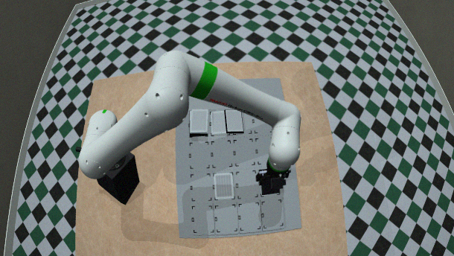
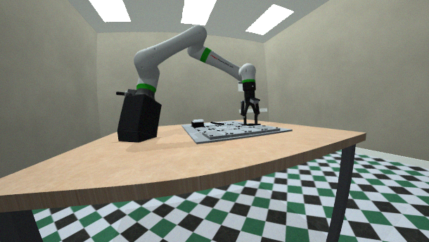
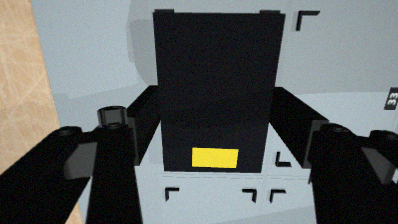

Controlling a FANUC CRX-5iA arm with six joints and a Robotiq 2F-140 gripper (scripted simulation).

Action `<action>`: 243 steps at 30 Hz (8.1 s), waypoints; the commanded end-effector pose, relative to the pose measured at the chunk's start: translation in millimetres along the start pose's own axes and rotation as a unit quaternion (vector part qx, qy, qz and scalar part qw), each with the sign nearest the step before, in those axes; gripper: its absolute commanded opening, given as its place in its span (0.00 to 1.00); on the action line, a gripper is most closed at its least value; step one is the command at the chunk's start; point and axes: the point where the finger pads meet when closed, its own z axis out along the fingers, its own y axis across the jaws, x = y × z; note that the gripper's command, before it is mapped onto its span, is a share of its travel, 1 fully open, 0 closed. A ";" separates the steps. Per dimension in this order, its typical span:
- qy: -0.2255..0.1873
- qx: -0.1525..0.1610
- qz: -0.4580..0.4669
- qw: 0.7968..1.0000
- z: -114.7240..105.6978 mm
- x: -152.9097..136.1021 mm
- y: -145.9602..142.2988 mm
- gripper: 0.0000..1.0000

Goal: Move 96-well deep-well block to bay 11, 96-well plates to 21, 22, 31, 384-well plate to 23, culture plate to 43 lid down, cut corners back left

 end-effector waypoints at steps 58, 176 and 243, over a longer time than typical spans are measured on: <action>0.000 0.001 0.000 1.000 2.4 0.2 -0.8 0.10; 0.000 0.001 0.000 1.000 -29.4 0.3 -0.6 0.70; 0.000 0.001 0.035 0.999 -53.7 -88.9 85.8 0.70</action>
